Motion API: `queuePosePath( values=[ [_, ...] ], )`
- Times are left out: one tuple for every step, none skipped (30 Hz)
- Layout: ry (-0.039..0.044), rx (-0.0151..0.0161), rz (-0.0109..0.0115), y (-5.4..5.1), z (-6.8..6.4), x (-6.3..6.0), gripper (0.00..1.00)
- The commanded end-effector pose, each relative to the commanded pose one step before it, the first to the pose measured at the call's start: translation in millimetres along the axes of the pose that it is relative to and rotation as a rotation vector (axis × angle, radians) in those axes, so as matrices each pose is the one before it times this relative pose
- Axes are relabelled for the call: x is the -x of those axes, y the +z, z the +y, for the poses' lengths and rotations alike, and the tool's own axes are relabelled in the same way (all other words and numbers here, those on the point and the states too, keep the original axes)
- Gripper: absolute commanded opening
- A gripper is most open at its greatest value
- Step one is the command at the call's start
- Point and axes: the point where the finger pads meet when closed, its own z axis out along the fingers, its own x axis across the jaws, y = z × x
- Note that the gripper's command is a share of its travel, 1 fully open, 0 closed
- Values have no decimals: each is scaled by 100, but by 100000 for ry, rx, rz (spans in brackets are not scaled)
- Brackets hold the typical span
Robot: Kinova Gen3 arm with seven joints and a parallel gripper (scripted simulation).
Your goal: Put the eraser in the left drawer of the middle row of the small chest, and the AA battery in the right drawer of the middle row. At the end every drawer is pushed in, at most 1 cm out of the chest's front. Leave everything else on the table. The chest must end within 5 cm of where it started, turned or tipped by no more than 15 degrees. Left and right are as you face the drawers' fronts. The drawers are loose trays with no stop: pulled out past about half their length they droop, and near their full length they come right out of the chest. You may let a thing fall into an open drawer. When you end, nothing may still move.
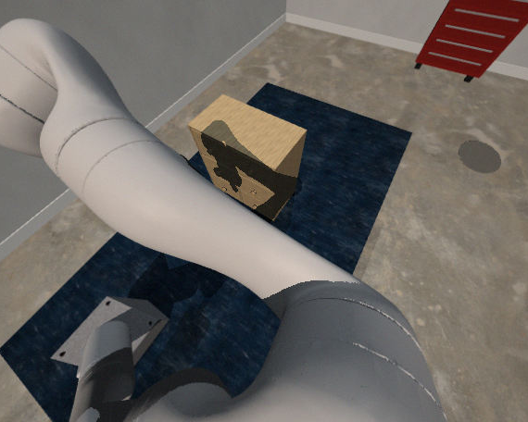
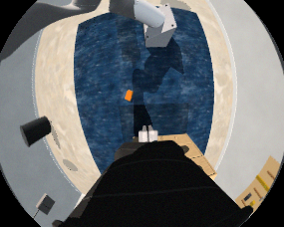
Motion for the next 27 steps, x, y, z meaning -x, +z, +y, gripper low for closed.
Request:
queuePosePath(
  values=[
    [623,-2263,489,-426,137,-254,0],
    [-14,-1006,20,-134,-52,-3,0],
    [21,-976,-28,-124,-46,5,0],
    [9,-962,-12,-123,-49,2,0],
    [-3,-947,3,-123,-51,-1,0],
    [-14,-931,17,-122,-53,-3,0],
    [-18,-912,23,-120,-53,-4,0],
    [20,-883,-25,-109,-48,4,0],
    [0,0,0,0,0,0,0],
    [0,0,0,0,0,0,0],
    [10,-865,-13,-108,-49,2,0],
    [1,-846,-2,-107,-50,0,0],
    [-7,-827,8,-106,-51,-1,0],
    [-15,-808,18,-104,-51,-3,0],
    [-7,-785,8,-99,-50,-1,0],
    [16,-759,-18,-92,-46,3,0],
    [9,-738,-10,-90,-46,2,0],
    [2,-718,-3,-88,-46,0,0],
    [-4,-696,4,-86,-46,-1,0],
    [-9,-675,10,-84,-46,-2,0],
    [-14,-653,15,-82,-45,-3,0],
    [-2,-629,2,-77,-43,0,0],
    [12,-605,-13,-71,-41,2,0],
    [8,-583,-8,-69,-40,1,0],
    [4,-561,-4,-67,-39,1,0],
    [0,0,0,0,0,0,0],
    [0,0,0,0,0,0,0]
  ],
)
